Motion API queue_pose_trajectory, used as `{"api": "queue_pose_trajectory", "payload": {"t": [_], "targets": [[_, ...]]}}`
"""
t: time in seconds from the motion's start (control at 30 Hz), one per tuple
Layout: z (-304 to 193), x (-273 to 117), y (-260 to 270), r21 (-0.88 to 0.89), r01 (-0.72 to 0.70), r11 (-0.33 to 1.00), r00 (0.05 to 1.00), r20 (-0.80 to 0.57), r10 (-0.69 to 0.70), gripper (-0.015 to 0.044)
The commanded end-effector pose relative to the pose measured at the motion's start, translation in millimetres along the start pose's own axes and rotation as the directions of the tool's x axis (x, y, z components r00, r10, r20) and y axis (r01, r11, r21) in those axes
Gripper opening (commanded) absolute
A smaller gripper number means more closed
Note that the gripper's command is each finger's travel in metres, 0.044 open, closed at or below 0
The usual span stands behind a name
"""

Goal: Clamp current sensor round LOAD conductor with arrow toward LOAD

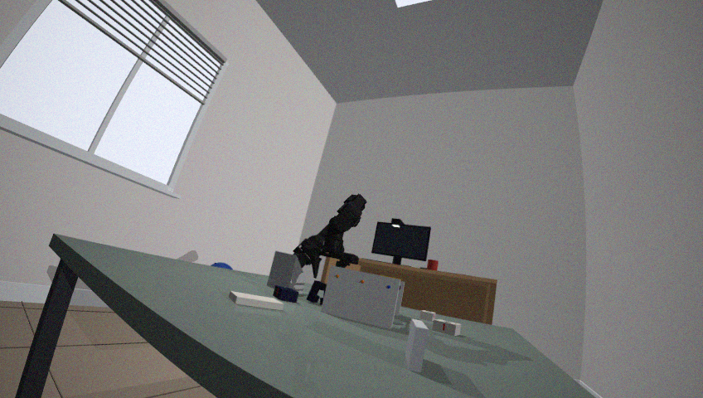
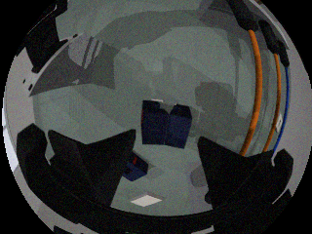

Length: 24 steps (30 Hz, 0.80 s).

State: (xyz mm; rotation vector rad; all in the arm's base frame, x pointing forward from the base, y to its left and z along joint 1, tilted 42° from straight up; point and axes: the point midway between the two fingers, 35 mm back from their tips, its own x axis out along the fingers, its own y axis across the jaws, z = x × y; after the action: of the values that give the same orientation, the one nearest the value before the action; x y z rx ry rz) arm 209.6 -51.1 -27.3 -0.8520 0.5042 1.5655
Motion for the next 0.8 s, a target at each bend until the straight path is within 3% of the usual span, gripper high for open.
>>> {"api": "queue_pose_trajectory", "payload": {"t": [0.0,0.27,0.33,0.77], "targets": [[1.0,9.2,1.0,0.006,0.0,1.0,1.0,0.009,0.0,0.032],[1.9,17.9,2.0,0.006,0.001,1.0,1.0,0.01,-0.001,0.032],[1.3,13.7,1.4,0.0,-0.001,1.0,1.0,0.003,0.001,0.0267],[1.3,13.7,1.4,0.0,-0.001,1.0,1.0,0.003,0.001,0.0181]]}}
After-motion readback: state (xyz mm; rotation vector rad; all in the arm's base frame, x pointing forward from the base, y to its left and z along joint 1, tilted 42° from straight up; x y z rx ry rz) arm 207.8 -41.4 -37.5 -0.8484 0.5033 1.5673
